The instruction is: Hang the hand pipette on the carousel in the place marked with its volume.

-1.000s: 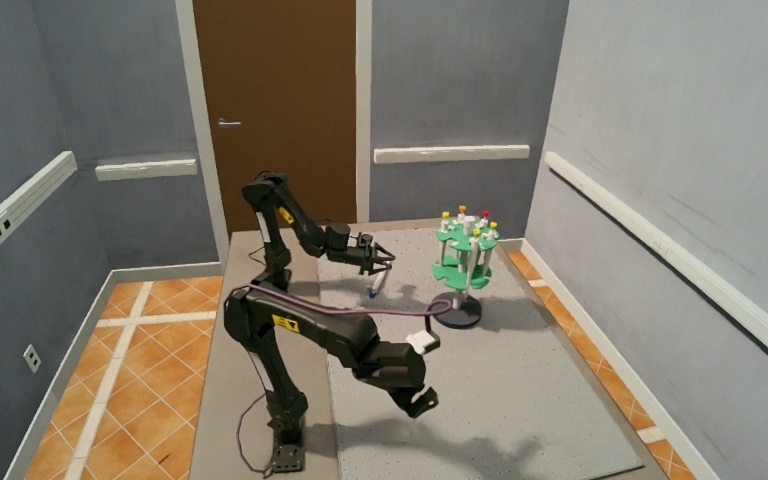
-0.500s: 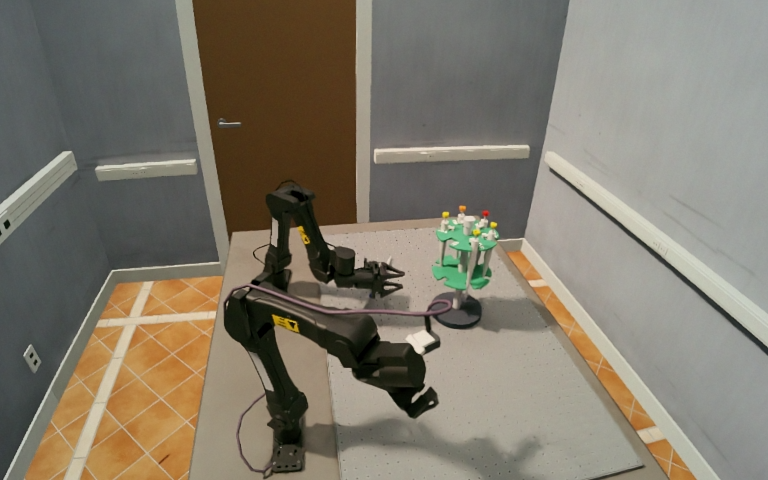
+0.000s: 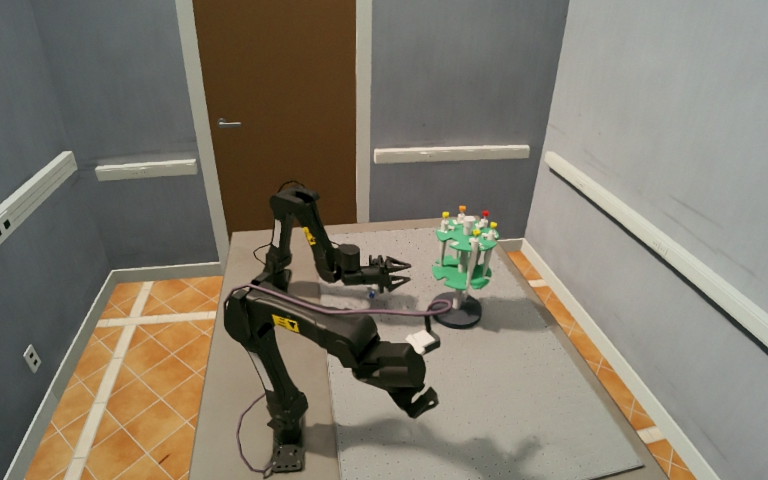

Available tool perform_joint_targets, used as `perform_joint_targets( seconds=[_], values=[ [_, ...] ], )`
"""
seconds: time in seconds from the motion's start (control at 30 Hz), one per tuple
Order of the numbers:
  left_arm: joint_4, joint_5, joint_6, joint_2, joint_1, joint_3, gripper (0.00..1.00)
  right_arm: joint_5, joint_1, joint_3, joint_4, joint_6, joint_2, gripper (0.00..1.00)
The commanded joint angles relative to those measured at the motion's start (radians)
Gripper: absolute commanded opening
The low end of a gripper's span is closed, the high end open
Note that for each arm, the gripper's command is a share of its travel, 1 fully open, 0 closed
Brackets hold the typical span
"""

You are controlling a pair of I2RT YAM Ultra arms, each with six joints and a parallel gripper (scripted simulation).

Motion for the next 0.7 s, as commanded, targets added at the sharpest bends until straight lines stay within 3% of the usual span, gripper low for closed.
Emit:
perform_joint_targets(
  seconds=[0.0,0.67],
  values=[
    [-0.022,0.027,0.012,0.030,0.018,0.042,0.49,-0.021,-0.012,0.011,0.014,-0.007,0.004,1.00],
    [-0.028,0.035,0.013,0.045,0.017,0.051,0.49,-0.021,-0.012,0.011,0.014,-0.007,0.004,1.00]
  ],
)
